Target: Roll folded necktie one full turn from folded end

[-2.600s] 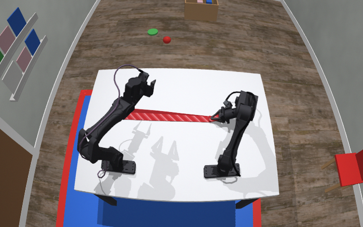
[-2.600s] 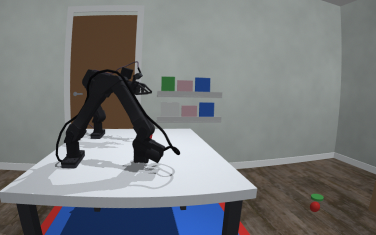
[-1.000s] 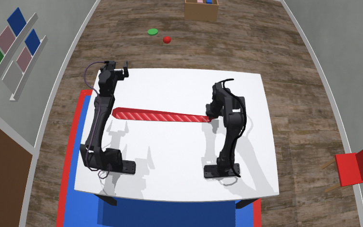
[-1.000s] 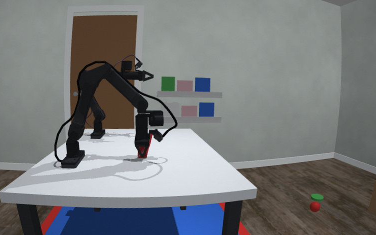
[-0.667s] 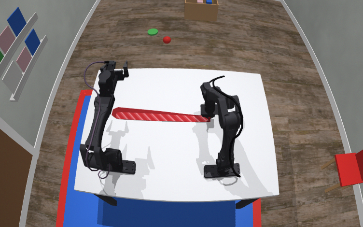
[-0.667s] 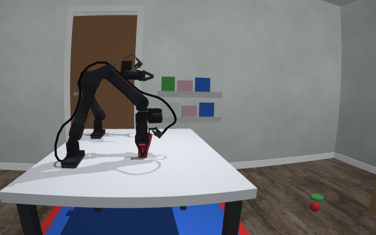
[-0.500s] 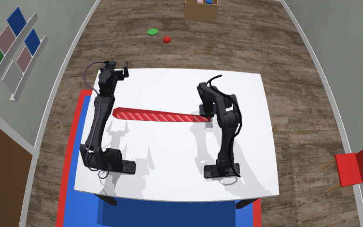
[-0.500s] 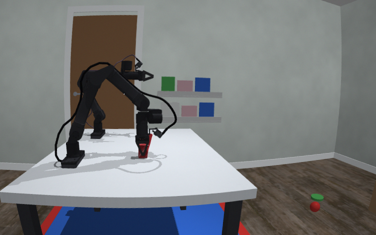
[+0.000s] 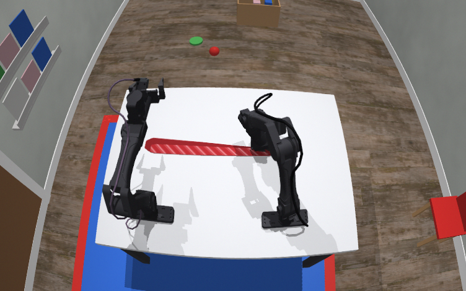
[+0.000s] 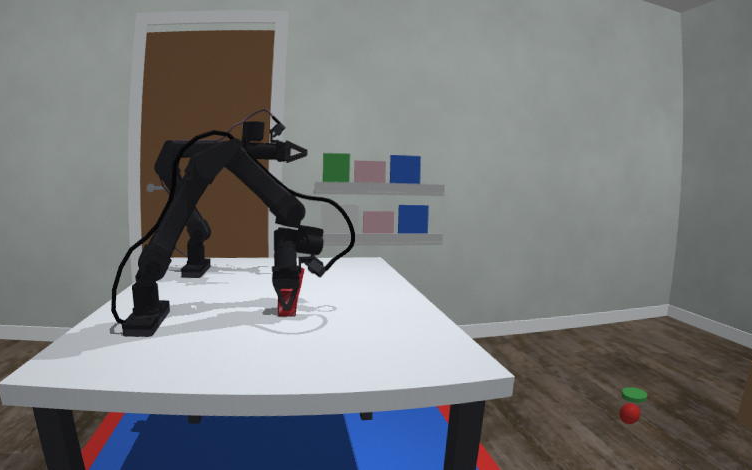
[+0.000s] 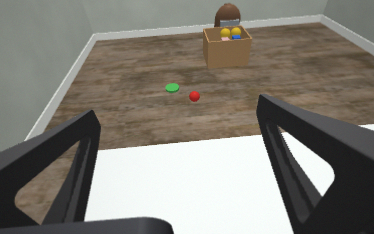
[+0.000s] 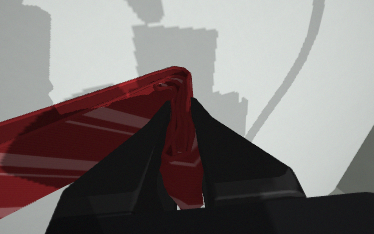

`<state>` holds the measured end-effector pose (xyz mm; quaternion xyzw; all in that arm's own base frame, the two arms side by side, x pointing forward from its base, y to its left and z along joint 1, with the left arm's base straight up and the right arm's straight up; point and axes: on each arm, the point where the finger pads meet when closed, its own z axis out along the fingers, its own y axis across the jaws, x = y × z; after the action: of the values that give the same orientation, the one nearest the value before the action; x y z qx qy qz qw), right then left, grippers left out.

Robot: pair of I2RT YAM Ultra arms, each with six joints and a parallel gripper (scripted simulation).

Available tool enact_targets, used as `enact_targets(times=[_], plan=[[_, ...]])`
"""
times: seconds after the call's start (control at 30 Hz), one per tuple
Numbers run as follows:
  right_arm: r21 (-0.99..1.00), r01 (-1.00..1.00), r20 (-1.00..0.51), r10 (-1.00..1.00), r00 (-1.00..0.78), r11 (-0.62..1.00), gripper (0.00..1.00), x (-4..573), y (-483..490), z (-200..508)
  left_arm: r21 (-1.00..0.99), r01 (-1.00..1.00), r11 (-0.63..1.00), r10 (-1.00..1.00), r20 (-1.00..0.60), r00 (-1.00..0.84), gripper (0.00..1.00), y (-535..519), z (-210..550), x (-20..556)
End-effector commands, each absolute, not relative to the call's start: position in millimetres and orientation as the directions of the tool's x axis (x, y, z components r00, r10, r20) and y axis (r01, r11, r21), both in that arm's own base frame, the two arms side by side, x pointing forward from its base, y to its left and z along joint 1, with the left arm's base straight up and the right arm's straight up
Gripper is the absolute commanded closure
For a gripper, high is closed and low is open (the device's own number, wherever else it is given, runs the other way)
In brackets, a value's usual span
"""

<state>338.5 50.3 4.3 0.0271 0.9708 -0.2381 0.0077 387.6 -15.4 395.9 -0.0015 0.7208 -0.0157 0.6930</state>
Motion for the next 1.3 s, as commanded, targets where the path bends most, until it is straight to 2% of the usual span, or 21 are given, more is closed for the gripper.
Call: enact_targets(times=[0.0, 0.37, 1.27], plan=[[-0.527, 0.09, -0.035, 0.084, -0.996, 0.845, 0.88, 341.1, 43.5, 8.0, -0.038, 0.02, 0.999, -0.038, -0.999, 0.001, 0.0, -13.0, 414.9, 385.0], [-0.603, 0.088, -0.035, 0.084, -0.996, 0.793, 0.88, 341.1, 44.4, 8.2, -0.038, 0.02, 0.999, -0.038, -0.999, 0.001, 0.0, -13.0, 414.9, 385.0], [-0.605, 0.088, -0.035, 0.084, -0.996, 0.791, 0.87, 341.1, 44.5, 8.7, -0.038, 0.02, 0.999, -0.038, -0.999, 0.001, 0.0, -13.0, 414.9, 385.0]])
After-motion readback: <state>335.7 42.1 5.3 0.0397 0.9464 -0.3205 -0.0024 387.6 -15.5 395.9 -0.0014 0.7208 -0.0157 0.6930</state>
